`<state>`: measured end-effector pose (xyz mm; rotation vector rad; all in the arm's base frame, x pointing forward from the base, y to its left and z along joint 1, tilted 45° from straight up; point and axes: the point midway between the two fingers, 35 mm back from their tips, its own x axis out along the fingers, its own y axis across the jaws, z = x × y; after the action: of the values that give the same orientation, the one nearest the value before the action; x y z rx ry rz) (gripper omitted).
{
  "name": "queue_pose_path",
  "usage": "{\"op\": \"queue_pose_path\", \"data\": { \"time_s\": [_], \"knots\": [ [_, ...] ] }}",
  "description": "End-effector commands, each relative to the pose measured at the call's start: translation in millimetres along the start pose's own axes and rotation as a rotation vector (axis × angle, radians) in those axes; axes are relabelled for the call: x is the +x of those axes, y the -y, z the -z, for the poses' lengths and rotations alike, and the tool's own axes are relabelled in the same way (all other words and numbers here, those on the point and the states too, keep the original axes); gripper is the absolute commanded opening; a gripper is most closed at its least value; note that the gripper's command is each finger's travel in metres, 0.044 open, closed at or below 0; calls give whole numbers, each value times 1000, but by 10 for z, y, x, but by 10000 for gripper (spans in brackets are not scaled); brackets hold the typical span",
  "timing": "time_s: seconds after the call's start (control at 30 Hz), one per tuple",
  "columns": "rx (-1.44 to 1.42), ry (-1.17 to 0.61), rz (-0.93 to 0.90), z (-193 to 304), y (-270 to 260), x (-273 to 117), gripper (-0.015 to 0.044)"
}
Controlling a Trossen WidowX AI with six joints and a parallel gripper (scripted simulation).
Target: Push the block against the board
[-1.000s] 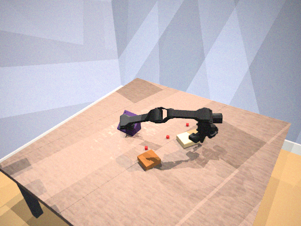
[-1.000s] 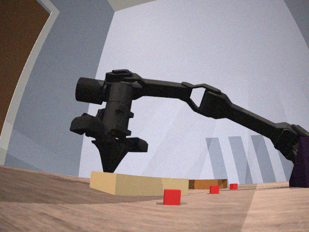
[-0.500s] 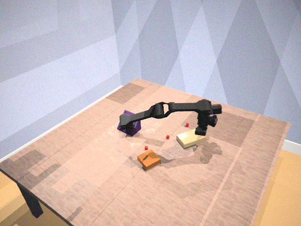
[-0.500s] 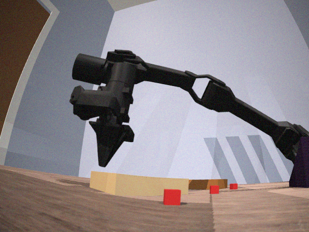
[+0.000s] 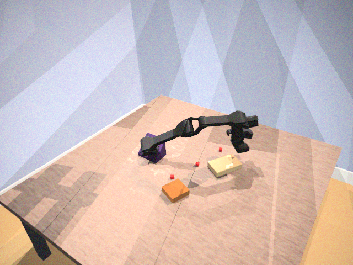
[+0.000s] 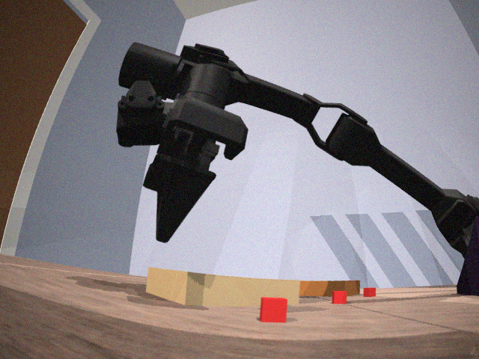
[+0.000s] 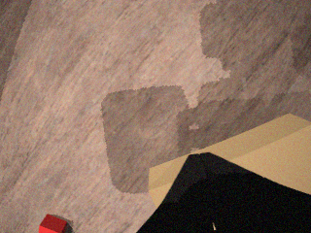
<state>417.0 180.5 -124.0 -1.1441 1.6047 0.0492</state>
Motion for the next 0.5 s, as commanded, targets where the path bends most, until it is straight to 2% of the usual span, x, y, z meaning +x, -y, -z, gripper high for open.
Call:
{"op": "queue_pose_path", "data": {
  "time_s": [0.0,0.2,0.37,0.47],
  "knots": [
    [-111,9,-4,-34,-127,-25,0],
    [-164,10,-1,-44,-183,-19,0],
    [-225,-62,88,-28,-218,450,0],
    [-236,-73,101,-21,-224,521,0]
  ]
}}
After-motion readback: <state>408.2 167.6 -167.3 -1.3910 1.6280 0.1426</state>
